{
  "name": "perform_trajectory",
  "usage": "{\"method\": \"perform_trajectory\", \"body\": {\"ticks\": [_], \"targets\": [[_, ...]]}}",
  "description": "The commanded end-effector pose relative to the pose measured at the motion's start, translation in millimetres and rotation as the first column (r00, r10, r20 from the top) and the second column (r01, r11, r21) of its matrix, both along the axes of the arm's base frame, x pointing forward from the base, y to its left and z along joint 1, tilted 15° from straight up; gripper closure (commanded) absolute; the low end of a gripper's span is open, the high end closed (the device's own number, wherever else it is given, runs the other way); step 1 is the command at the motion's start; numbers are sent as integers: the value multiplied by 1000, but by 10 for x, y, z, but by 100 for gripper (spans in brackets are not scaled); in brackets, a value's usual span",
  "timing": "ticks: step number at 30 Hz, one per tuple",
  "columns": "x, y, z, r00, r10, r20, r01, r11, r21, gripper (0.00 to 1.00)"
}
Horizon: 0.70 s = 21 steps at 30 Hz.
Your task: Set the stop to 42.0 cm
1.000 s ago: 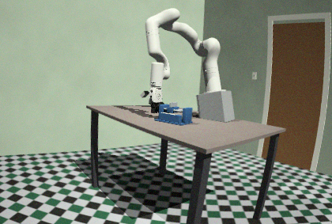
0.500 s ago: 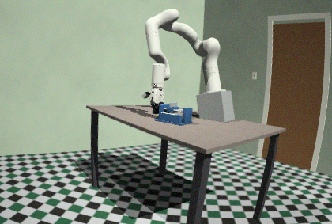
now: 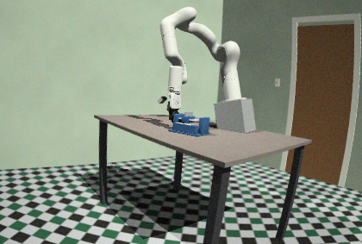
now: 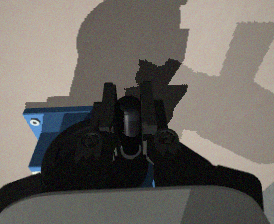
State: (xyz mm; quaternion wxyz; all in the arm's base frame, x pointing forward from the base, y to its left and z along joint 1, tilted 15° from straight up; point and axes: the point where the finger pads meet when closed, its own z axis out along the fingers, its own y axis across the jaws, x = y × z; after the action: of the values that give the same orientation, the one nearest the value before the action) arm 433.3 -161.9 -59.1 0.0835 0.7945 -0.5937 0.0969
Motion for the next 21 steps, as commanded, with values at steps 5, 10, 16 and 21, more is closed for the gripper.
{"method": "perform_trajectory", "body": {"ticks": [5, 10, 16, 21], "targets": [[20, 49, 168, 1000, 0, 1, 0, 1000, 0, 94], [57, 75, 223, 1000, 0, 1, 0, 1000, 0, 94], [94, 94, 256, 1000, 0, 1, 0, 1000, 0, 94], [147, 118, 285, 1000, 0, 1, 0, 1000, 0, 94]]}}
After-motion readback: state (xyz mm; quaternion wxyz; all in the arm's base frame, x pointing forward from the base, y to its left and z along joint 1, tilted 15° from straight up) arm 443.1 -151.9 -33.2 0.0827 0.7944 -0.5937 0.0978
